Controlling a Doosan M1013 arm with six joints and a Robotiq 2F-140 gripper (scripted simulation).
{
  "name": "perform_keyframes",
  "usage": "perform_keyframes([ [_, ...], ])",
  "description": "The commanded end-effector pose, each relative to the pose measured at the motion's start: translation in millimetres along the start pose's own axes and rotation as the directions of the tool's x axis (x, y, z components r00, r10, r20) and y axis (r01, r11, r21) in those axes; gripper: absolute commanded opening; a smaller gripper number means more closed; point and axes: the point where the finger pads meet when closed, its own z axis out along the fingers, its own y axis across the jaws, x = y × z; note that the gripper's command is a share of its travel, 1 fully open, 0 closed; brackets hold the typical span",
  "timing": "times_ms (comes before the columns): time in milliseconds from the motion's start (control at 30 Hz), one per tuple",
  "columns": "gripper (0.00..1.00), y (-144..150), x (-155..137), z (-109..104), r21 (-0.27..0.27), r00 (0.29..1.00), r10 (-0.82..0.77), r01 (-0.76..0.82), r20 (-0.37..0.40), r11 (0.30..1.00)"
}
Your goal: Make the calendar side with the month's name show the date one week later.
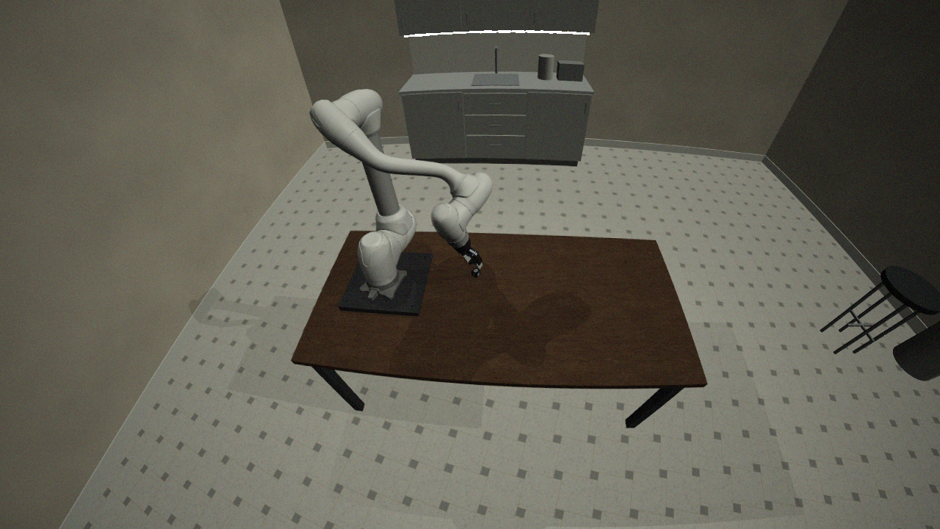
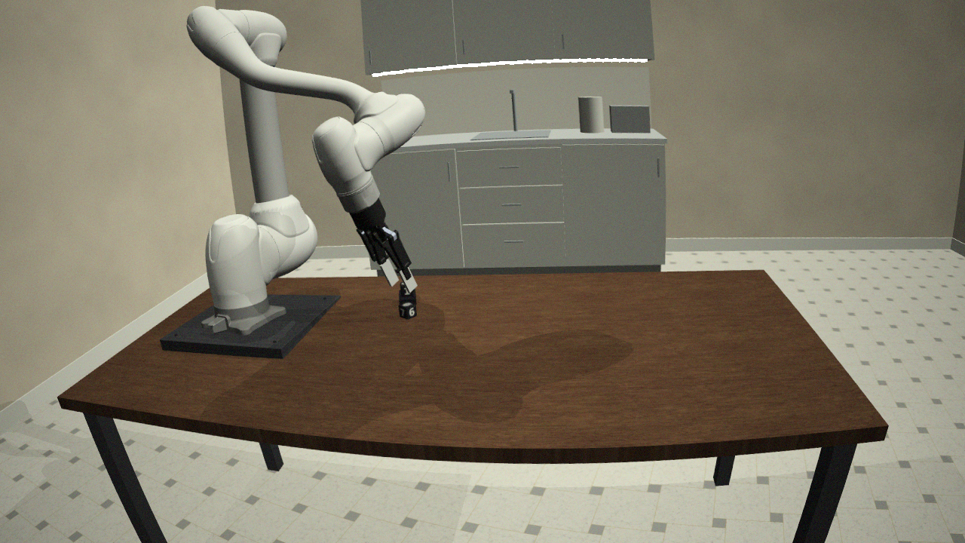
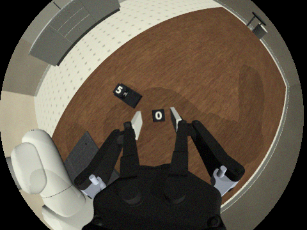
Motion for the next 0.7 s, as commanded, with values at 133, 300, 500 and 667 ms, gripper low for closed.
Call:
perform_keyframes([
  [133, 0.47, 3.3, 3.0, -1.8, -0.016, 0.992, 0.007, -0.005, 0.124, 1.000],
  [300, 0.47, 3.1, 6.6, -1.7, -0.015, 0.992, 0.007, -0.005, 0.130, 1.000],
  [500, 0.47, -0.7, 7.5, 0.6, 0.004, 0.962, 0.006, -0.007, 0.272, 1.000],
  [667, 0.47, 2.0, 9.1, -0.4, -0.009, 0.935, 0.009, -0.006, 0.354, 1.000],
])
